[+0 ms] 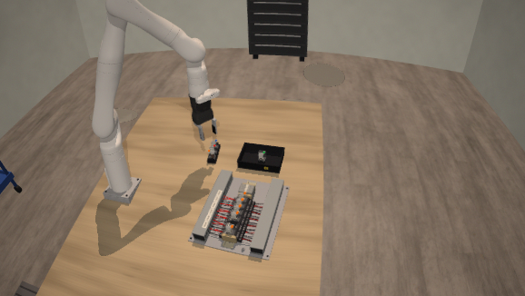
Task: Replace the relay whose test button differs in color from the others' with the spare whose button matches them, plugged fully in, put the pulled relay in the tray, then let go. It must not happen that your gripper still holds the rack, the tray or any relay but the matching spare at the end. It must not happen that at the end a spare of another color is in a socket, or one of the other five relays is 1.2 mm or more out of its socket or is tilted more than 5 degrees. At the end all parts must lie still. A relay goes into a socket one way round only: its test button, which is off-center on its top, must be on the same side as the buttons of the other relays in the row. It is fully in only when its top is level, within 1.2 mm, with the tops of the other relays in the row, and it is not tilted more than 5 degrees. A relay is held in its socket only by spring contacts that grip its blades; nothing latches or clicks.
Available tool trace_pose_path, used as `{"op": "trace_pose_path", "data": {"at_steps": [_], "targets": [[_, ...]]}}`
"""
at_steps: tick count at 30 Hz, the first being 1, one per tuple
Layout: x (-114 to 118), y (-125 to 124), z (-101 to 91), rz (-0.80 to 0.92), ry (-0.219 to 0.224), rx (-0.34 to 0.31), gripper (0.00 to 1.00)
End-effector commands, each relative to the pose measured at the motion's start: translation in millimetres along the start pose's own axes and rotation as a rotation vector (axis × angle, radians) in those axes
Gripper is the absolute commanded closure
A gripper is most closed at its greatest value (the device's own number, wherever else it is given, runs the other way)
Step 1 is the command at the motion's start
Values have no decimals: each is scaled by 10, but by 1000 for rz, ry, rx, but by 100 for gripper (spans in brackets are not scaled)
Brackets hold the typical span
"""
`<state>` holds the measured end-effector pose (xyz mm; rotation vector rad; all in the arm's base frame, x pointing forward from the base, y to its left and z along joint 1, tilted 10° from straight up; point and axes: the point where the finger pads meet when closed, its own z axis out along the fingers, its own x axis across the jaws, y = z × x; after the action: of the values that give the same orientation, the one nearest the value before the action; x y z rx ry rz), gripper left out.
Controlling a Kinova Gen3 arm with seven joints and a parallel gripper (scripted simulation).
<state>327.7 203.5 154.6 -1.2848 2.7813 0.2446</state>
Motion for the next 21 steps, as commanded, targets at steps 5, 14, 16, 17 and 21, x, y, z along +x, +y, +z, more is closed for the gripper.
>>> {"op": "trace_pose_path", "data": {"at_steps": [5, 14, 16, 17, 21], "targets": [[-3, -6, -6, 87, -2, 1, 0], [0, -12, -7, 225, -1, 1, 0], [0, -12, -7, 225, -1, 1, 0], [4, -21, -11, 241, -3, 0, 0], [2, -16, -9, 303, -2, 0, 0]]}}
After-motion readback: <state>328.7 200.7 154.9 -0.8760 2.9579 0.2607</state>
